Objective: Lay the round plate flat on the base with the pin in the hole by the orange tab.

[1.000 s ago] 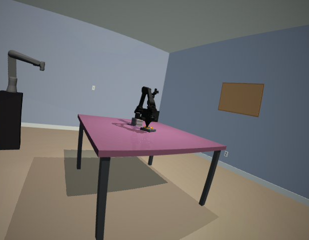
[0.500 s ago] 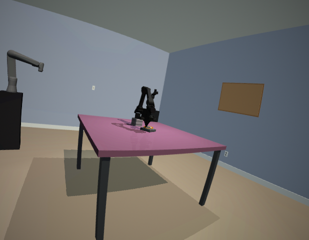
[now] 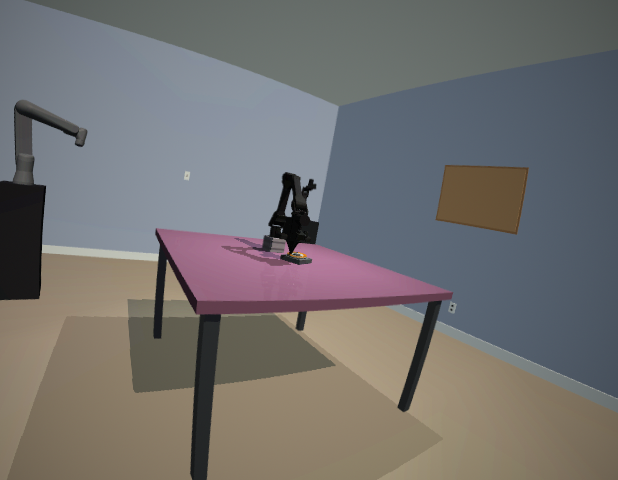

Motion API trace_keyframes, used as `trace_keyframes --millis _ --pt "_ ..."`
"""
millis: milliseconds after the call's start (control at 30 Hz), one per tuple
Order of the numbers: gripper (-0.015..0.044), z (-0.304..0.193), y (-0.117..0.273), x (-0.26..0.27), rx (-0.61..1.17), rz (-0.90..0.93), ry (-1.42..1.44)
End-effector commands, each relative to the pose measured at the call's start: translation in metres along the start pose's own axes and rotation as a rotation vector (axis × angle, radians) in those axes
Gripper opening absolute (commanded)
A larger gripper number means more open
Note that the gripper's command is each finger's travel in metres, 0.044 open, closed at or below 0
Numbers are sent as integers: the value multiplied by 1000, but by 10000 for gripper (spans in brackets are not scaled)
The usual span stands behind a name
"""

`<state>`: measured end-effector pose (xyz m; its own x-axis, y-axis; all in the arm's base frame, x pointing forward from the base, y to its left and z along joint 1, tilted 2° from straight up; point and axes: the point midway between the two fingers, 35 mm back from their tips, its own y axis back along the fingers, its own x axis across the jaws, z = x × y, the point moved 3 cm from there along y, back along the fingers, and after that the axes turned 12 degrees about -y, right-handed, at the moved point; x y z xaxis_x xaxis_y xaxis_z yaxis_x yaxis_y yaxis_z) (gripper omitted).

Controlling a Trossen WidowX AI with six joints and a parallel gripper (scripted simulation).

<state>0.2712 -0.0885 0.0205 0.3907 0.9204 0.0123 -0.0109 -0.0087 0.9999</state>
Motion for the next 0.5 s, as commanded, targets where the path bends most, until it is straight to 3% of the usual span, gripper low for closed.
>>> trace_keyframes --millis 0,467 --pt "0 -7 -2 -2 15 -4 4" --pt "0 -15 -1 -4 15 -4 4"
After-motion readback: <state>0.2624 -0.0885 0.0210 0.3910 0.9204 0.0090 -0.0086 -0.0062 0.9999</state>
